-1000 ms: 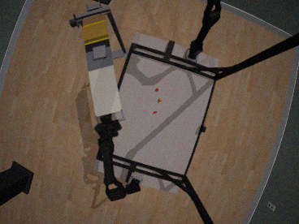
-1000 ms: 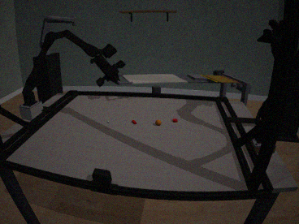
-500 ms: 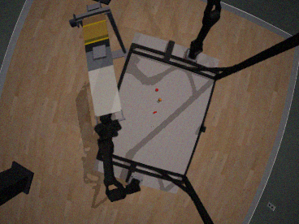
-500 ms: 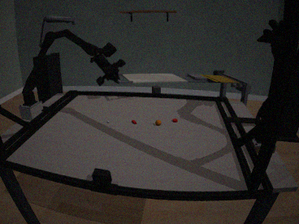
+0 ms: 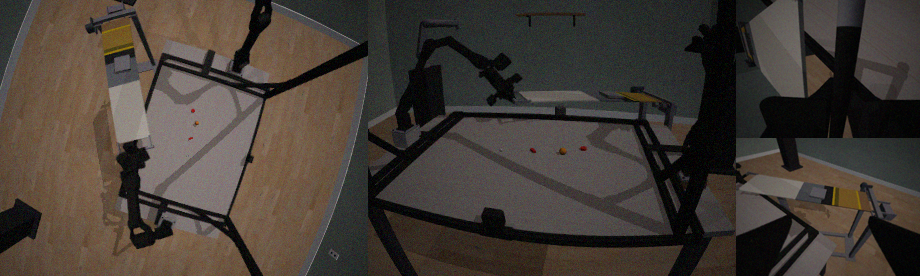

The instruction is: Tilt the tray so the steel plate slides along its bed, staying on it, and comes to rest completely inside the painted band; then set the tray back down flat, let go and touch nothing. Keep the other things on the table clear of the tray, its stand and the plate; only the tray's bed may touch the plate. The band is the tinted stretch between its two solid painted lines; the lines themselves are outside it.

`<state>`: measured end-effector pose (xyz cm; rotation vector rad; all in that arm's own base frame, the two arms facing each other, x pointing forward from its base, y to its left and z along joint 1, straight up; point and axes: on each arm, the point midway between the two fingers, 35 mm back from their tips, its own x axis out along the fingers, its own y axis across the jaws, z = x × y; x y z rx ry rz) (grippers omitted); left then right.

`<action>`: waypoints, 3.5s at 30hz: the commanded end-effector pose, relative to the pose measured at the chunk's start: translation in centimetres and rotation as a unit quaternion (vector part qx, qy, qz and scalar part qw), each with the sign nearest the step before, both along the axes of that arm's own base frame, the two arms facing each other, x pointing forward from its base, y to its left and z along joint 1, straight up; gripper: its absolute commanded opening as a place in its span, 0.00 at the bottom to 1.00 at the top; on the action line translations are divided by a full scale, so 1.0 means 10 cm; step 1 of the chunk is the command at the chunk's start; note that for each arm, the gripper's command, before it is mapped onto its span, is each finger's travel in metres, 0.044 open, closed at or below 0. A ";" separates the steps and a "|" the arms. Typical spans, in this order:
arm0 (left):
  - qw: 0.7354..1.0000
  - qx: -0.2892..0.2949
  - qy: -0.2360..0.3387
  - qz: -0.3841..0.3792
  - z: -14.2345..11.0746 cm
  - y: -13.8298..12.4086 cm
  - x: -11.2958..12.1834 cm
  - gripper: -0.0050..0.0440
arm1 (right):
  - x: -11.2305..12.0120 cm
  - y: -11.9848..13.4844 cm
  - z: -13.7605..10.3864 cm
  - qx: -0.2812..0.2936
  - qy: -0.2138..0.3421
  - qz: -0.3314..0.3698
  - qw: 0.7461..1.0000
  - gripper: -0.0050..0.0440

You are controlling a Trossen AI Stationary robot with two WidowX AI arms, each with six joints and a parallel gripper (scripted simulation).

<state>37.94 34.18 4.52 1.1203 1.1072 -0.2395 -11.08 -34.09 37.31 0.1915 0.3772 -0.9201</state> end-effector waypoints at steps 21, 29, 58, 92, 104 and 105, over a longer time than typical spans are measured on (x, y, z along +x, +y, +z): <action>1.000 0.003 -0.003 0.001 0.05 0.01 0.00 0.10 | 0.00 0.00 0.00 -0.001 0.000 0.001 1.000 1.00; 1.000 0.003 -0.003 0.001 0.05 0.01 0.00 0.10 | 0.00 0.00 0.00 -0.001 0.000 0.001 1.000 1.00; 1.000 0.006 -0.008 0.001 0.20 0.01 0.01 0.10 | 0.00 0.00 0.00 -0.001 0.000 0.001 1.000 1.00; 1.000 -0.007 0.011 0.001 -0.54 -0.01 -0.03 0.10 | 0.00 0.00 0.00 -0.001 0.000 0.001 1.000 1.00; 1.000 -0.005 0.008 0.001 -0.30 -0.01 -0.02 0.10 | 0.00 0.00 0.00 -0.001 0.000 0.001 1.000 1.00; 1.000 -0.005 0.007 0.001 -0.29 -0.01 -0.02 0.10 | 0.00 0.00 0.00 -0.001 0.000 0.001 1.000 1.00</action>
